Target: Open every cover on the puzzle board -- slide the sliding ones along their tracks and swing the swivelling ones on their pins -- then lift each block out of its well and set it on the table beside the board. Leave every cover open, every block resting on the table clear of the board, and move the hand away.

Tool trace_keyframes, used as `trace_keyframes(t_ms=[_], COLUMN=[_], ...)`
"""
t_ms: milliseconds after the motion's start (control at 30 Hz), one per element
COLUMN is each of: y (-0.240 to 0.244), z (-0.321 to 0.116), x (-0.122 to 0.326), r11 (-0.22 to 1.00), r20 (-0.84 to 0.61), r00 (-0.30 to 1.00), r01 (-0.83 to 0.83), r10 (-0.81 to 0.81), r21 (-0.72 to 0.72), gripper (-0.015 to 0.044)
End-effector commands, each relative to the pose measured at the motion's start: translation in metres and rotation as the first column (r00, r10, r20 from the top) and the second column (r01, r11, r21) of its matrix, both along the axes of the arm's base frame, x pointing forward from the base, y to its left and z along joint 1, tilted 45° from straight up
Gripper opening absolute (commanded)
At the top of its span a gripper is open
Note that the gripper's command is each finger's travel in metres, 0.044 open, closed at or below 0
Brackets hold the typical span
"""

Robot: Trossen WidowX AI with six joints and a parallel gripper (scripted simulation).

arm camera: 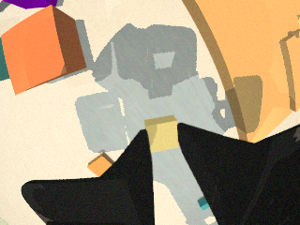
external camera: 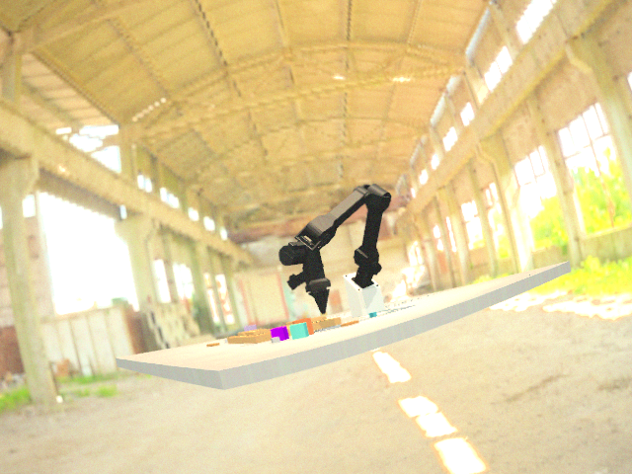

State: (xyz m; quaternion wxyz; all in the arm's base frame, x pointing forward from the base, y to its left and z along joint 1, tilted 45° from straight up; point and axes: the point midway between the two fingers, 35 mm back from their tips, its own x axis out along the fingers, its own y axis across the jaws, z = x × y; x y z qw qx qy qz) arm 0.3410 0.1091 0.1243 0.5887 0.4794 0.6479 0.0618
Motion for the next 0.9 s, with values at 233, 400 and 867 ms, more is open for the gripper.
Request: trace_keyframes(t_ms=[233, 400, 867], y=[0.015, 0.021, 0.032], z=[-0.016, -0.021, -0.031], x=[-0.001, 0.0, -0.001], r11=[1.0, 1.0, 1.0], r20=[-0.011, -0.011, -0.011], r00=[1.0, 1.0, 1.0], r01=[0.001, 0.001, 0.002], r10=[-0.001, -0.001, -0.002], r21=[0.0, 0.002, 0.006], gripper=[0.008, 0.008, 0.008])
